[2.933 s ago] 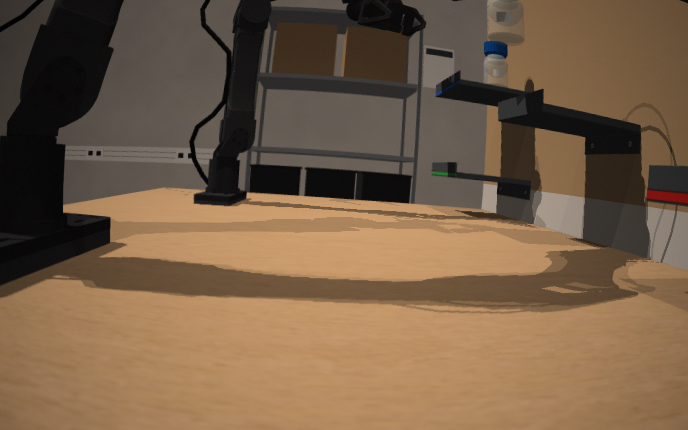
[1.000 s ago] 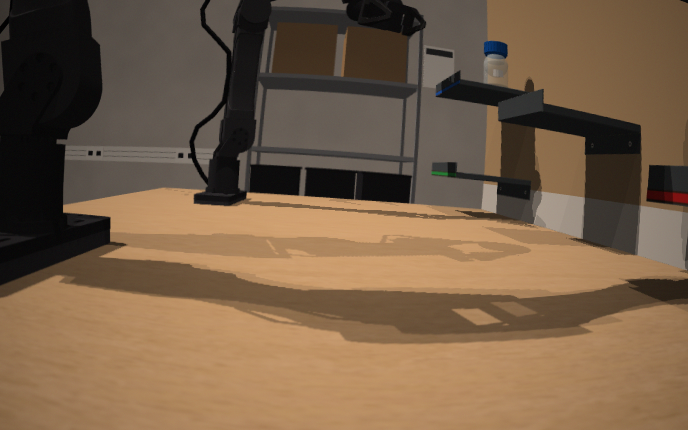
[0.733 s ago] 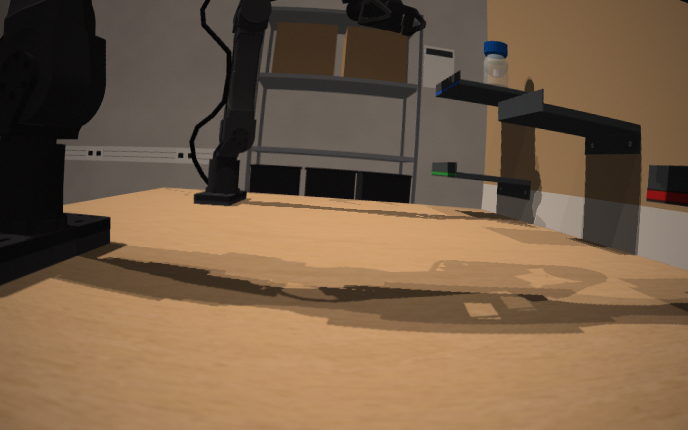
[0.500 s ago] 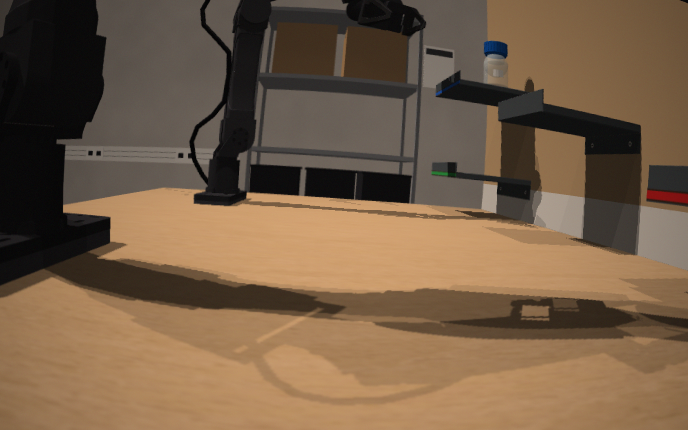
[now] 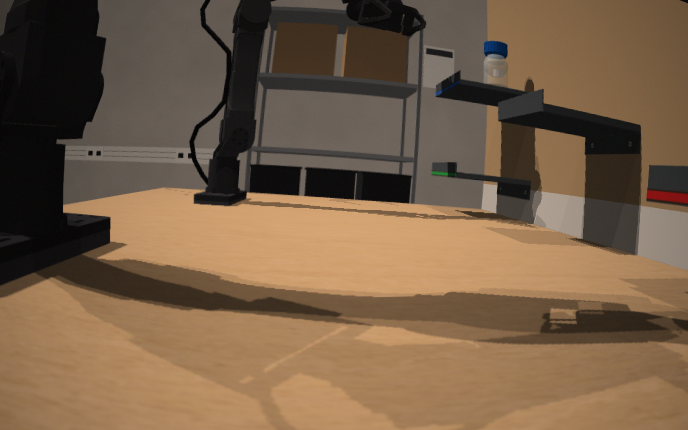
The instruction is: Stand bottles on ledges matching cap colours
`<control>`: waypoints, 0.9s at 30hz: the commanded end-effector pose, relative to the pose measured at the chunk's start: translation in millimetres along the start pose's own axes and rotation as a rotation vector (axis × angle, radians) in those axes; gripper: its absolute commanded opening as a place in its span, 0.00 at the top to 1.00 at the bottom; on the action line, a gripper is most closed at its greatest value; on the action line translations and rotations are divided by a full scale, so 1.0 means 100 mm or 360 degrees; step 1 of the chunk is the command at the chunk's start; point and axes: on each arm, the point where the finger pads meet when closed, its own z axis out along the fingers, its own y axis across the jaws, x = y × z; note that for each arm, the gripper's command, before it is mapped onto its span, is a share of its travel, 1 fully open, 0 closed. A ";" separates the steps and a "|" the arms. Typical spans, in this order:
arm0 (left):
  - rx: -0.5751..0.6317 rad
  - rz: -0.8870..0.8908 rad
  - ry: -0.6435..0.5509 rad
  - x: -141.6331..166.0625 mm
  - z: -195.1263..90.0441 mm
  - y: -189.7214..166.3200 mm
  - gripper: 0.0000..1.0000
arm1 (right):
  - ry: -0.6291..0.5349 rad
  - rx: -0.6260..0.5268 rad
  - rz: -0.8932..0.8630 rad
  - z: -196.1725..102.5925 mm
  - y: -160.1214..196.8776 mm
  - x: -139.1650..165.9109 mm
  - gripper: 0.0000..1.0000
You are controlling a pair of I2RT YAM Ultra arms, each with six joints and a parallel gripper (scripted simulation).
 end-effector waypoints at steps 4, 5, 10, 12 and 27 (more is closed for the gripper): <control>0.0008 0.0025 -0.0039 -0.10 -0.03 -0.02 0.13 | -0.0142 0.0294 -0.0036 -0.10 -0.01 -0.29 0.50; 0.0008 0.0025 -0.0039 -0.10 -0.03 -0.02 0.13 | -0.0150 0.0347 -0.0027 -0.10 0.00 -0.29 0.50; 0.0008 0.0025 -0.0039 -0.10 -0.03 -0.02 0.13 | -0.0166 0.0477 -0.0003 -0.11 0.08 -0.26 0.50; 0.0008 0.0025 -0.0039 -0.10 -0.03 -0.02 0.13 | -0.0168 0.0487 0.0001 -0.10 0.11 -0.26 0.50; 0.0008 0.0025 -0.0039 -0.10 -0.03 -0.02 0.13 | -0.0160 0.0456 -0.0009 -0.09 0.19 -0.22 0.50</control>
